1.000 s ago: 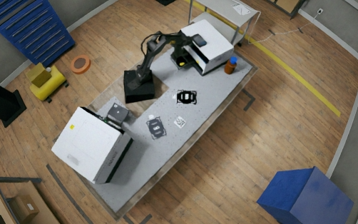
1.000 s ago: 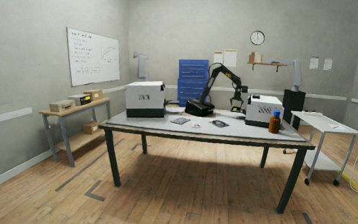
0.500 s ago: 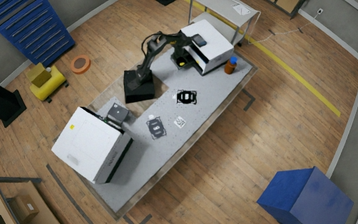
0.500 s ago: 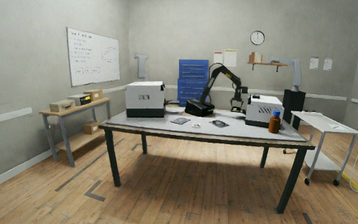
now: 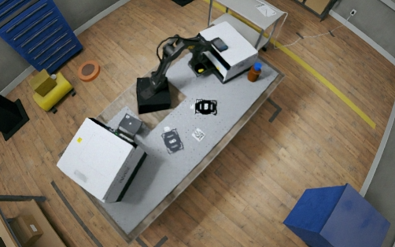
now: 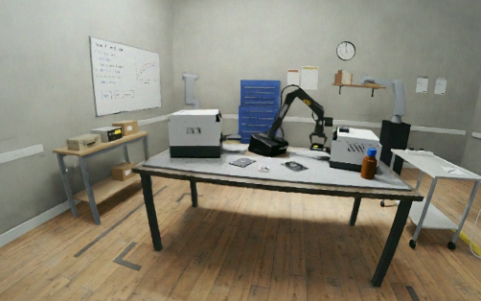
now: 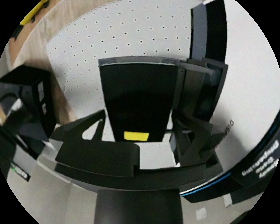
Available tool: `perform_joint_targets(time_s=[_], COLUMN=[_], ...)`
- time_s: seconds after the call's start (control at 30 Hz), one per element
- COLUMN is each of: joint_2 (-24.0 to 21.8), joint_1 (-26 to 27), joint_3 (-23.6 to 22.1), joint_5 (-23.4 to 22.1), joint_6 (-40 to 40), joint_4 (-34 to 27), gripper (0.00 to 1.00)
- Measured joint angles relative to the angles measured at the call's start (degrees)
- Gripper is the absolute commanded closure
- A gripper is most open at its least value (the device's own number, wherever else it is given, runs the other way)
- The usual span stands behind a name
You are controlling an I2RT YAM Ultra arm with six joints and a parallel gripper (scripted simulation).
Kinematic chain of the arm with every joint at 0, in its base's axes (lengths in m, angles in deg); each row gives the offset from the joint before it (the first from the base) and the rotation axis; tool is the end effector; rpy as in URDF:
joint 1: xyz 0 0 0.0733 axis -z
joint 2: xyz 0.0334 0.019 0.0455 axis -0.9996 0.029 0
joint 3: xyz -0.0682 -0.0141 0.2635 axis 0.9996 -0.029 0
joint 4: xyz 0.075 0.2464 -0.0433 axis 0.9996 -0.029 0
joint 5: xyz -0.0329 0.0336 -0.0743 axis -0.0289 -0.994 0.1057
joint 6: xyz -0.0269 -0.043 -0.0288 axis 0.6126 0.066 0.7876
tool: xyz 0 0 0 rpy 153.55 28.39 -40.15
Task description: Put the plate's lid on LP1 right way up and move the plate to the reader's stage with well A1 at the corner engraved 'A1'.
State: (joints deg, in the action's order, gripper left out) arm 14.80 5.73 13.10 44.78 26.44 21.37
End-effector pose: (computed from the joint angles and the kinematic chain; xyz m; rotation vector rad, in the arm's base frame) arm 0.0486 0.3416 0.2180 -2.8885 0.2889 -0.1942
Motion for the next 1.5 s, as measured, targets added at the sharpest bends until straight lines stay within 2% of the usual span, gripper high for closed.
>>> perform_joint_targets(time_s=[0.4,1.17,1.5], joint_2=[0.17,0.17,0.17], joint_1=[0.02,0.02,0.02], joint_3=[-0.26,-0.26,-0.26], joint_5=[-0.02,-0.02,-0.02], joint_6=[0.04,0.04,0.04], joint_4=[0.44,0.44,0.44], gripper=[0.0,0.14,0.14])
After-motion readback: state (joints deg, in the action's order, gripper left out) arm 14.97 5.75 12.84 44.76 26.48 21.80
